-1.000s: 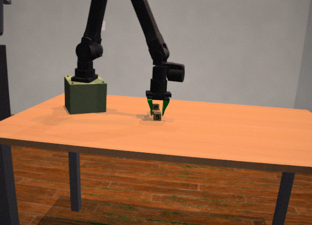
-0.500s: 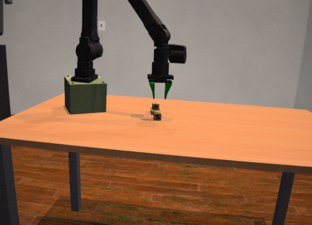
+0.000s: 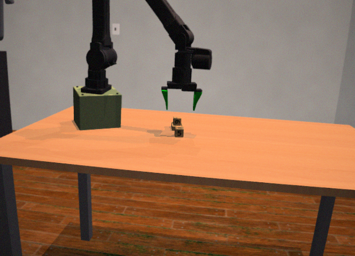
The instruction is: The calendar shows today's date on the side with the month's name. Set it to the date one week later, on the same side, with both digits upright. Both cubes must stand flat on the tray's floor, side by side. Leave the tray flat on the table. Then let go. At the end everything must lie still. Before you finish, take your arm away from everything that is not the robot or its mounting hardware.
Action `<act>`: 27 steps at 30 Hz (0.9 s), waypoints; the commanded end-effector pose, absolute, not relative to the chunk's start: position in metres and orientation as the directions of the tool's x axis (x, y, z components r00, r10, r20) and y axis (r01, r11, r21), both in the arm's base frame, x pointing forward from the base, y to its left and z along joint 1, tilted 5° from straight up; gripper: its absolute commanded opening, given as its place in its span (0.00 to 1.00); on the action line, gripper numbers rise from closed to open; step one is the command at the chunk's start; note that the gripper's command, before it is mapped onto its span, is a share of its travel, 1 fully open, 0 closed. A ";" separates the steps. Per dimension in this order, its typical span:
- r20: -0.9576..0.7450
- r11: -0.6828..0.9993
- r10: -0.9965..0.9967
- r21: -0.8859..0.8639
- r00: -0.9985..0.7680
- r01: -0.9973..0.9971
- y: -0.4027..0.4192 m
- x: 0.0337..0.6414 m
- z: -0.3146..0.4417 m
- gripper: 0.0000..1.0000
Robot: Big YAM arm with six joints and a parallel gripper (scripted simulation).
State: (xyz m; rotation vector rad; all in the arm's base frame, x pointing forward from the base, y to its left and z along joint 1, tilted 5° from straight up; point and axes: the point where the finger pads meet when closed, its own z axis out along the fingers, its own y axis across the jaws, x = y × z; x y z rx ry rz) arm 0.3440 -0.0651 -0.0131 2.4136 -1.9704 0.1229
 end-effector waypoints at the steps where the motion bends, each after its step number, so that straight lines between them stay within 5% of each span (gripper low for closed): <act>1: 0.084 -0.197 -0.978 -0.071 0.191 -0.978 -0.063 0.359 0.005 1.00; 21: 0.078 -0.163 -0.984 -0.064 0.158 -0.985 -0.057 0.354 0.001 1.00; 27: 0.063 0.038 -0.997 -0.062 -0.042 -0.997 -0.040 0.345 -0.005 1.00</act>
